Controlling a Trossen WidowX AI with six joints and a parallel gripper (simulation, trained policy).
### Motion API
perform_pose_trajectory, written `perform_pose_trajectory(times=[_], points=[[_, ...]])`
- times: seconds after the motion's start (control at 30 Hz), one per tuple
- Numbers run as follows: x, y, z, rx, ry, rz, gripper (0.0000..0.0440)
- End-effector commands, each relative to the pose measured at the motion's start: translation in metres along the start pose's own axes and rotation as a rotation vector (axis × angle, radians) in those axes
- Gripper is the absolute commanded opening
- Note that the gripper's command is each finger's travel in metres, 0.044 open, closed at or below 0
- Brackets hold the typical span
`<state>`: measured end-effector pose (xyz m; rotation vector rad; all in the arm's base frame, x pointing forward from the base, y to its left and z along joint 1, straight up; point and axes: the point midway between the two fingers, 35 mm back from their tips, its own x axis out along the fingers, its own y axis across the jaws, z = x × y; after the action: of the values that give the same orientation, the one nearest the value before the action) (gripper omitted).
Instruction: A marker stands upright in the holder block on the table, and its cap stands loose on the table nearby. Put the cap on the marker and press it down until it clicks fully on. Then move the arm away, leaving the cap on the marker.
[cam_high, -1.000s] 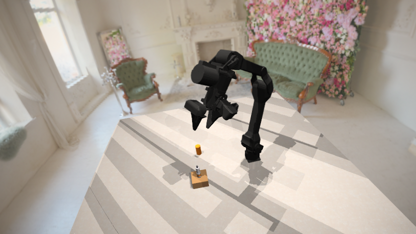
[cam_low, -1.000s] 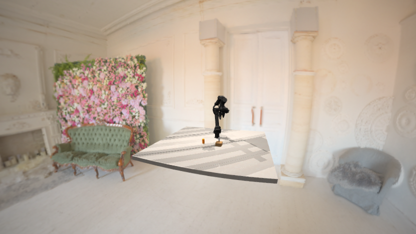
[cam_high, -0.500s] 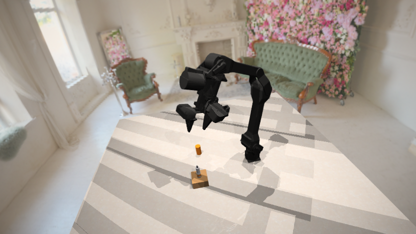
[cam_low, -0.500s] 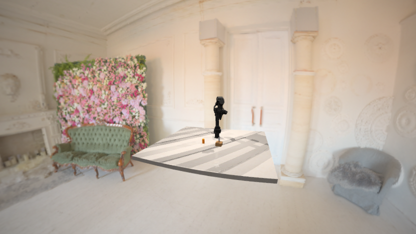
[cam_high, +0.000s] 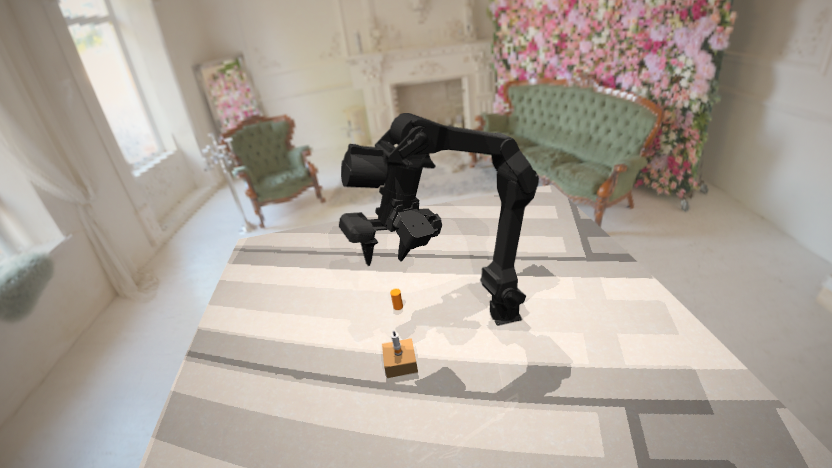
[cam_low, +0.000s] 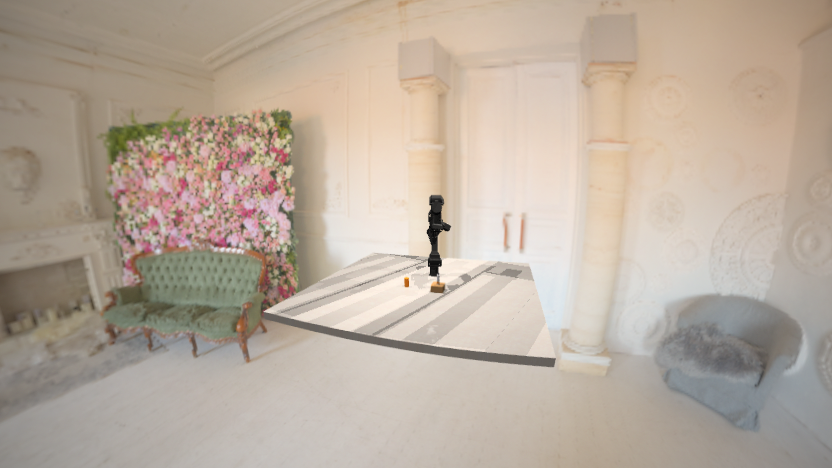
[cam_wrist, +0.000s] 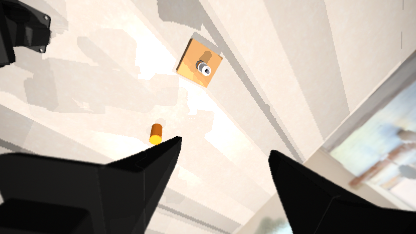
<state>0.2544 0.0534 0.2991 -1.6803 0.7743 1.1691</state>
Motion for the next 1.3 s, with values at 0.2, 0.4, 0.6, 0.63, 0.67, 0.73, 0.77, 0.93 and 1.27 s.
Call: perform_pose_trajectory(times=[0.2, 0.4, 0.6, 0.63, 0.67, 0.73, 0.77, 0.93, 1.27], points=[[0.014, 0.000, -0.018, 0.079, -0.008, 0.049, 0.0330], [0.022, 0.001, -0.030, 0.126, -0.008, 0.078, 0.0329], [0.030, 0.003, -0.042, 0.171, -0.009, 0.106, 0.0329], [0.032, 0.003, -0.044, 0.179, -0.009, 0.111, 0.0329], [0.033, 0.004, -0.046, 0.186, -0.009, 0.116, 0.0329], [0.036, 0.004, -0.050, 0.201, -0.010, 0.125, 0.0328], [0.037, 0.005, -0.052, 0.208, -0.010, 0.130, 0.0328], [0.044, 0.008, -0.062, 0.243, -0.011, 0.153, 0.0328], [0.057, 0.015, -0.081, 0.308, -0.016, 0.201, 0.0327]])
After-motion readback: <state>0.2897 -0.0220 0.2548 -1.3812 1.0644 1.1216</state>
